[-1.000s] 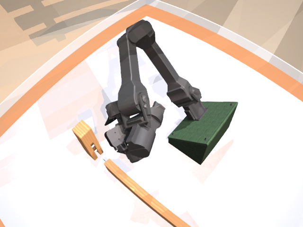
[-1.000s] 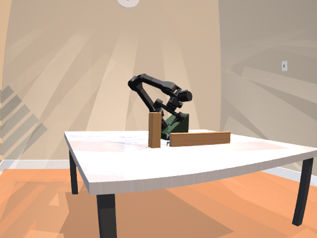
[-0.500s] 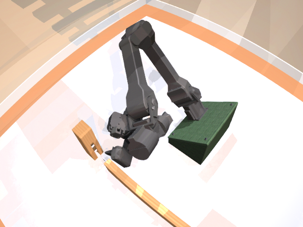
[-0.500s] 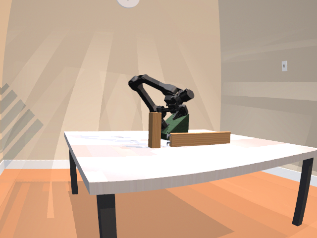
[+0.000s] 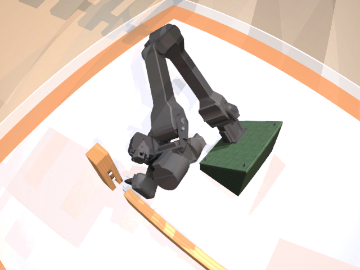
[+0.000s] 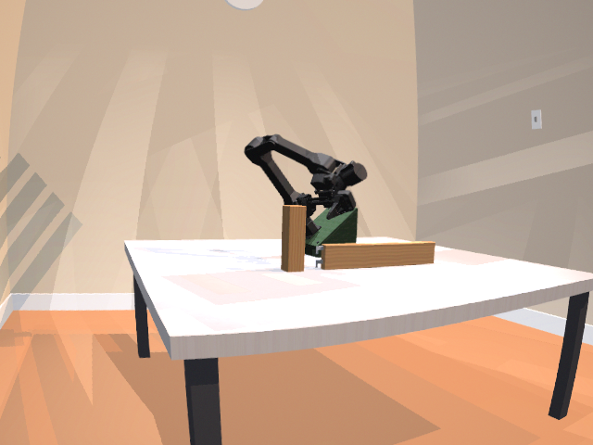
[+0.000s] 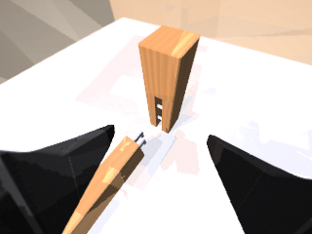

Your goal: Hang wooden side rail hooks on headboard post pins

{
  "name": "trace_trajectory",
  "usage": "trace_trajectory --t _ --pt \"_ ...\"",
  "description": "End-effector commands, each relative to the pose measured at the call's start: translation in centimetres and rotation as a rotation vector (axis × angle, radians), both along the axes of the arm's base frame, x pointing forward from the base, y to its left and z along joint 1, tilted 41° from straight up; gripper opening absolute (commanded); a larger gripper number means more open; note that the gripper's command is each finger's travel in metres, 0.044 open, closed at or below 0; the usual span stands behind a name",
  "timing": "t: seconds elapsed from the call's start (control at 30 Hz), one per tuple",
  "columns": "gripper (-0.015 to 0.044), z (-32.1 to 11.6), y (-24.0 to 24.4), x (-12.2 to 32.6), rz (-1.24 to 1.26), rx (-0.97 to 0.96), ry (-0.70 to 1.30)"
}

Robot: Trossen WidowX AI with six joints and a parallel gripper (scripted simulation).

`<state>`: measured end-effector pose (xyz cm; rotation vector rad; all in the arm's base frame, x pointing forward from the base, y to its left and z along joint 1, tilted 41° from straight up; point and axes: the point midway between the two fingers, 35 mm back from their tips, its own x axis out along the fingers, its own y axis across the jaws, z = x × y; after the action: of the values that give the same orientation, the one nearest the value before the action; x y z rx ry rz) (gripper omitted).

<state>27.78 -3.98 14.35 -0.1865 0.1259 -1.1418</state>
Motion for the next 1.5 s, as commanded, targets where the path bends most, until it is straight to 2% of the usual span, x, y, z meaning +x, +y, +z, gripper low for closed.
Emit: trace_trajectory --t 0.0,0.17,0.43,0.7,0.97,1.2,1.37,1.47 --pt "0.0440 0.0 0.0 -0.1 0.000 -0.002 -0.006" --pt "0.0440 -0.1 0.0 0.1 -0.007 -0.008 0.044" --pt "0.0440 -1.2 0.7 2.0 -0.025 -0.054 0.644" --pt "0.0440 -2.2 1.7 3.6 0.087 -0.083 1.245" --pt "0.0440 -3.0 3.2 5.0 0.344 -0.130 1.801" --pt "0.0440 -3.4 4.8 6.1 0.694 -0.219 2.215" --pt "0.0440 -3.6 6.0 6.8 1.002 -0.327 2.437" --pt "0.0440 -3.6 6.2 6.8 1.048 -0.346 2.463"
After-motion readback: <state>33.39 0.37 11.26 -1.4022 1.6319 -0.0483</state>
